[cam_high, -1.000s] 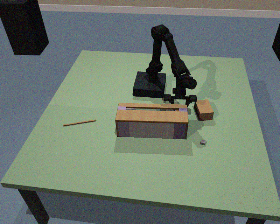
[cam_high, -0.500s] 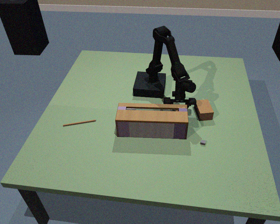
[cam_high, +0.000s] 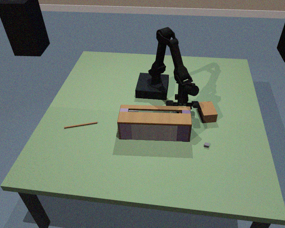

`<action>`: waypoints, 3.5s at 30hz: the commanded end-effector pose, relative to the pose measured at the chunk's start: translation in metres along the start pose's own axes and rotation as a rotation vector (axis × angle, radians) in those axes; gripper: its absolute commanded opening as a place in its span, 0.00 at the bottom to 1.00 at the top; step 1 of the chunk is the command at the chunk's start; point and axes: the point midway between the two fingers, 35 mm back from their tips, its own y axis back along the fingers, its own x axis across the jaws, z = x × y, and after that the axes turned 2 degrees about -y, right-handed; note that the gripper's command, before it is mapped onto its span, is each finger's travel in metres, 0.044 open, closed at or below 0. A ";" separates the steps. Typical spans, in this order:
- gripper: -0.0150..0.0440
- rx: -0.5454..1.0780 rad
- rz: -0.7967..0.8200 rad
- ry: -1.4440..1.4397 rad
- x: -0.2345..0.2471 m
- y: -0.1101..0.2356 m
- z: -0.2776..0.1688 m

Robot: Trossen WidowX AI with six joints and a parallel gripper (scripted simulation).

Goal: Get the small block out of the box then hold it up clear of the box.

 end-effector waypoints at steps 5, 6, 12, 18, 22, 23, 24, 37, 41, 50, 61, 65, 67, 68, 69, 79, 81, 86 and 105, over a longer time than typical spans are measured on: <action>0.25 0.007 -0.001 -0.024 -0.001 0.005 -0.004; 0.25 0.006 -0.001 -0.022 -0.001 0.010 -0.006; 0.25 0.002 0.000 -0.006 -0.002 0.043 -0.021; 0.25 0.000 0.000 0.000 -0.001 0.057 -0.026; 0.25 0.001 -0.017 0.033 0.002 0.067 -0.028; 0.25 0.002 -0.024 0.046 0.004 0.070 -0.028; 0.25 0.003 -0.030 0.059 0.005 0.074 -0.029; 0.25 0.030 -0.114 0.235 0.026 0.123 -0.031; 0.25 0.044 -0.138 0.291 0.032 0.137 -0.029; 0.25 0.084 -0.188 0.415 0.046 0.167 -0.022; 0.25 0.087 -0.191 0.425 0.047 0.170 -0.021; 0.25 0.087 -0.191 0.425 0.047 0.170 -0.021; 0.25 0.087 -0.191 0.425 0.047 0.170 -0.021; 0.25 0.087 -0.191 0.425 0.047 0.170 -0.021; 0.25 0.087 -0.191 0.425 0.047 0.170 -0.021; 0.25 0.087 -0.191 0.425 0.047 0.170 -0.021; 0.25 0.087 -0.191 0.425 0.047 0.170 -0.021; 0.25 0.087 -0.191 0.425 0.047 0.170 -0.021; 0.25 0.087 -0.191 0.425 0.047 0.170 -0.021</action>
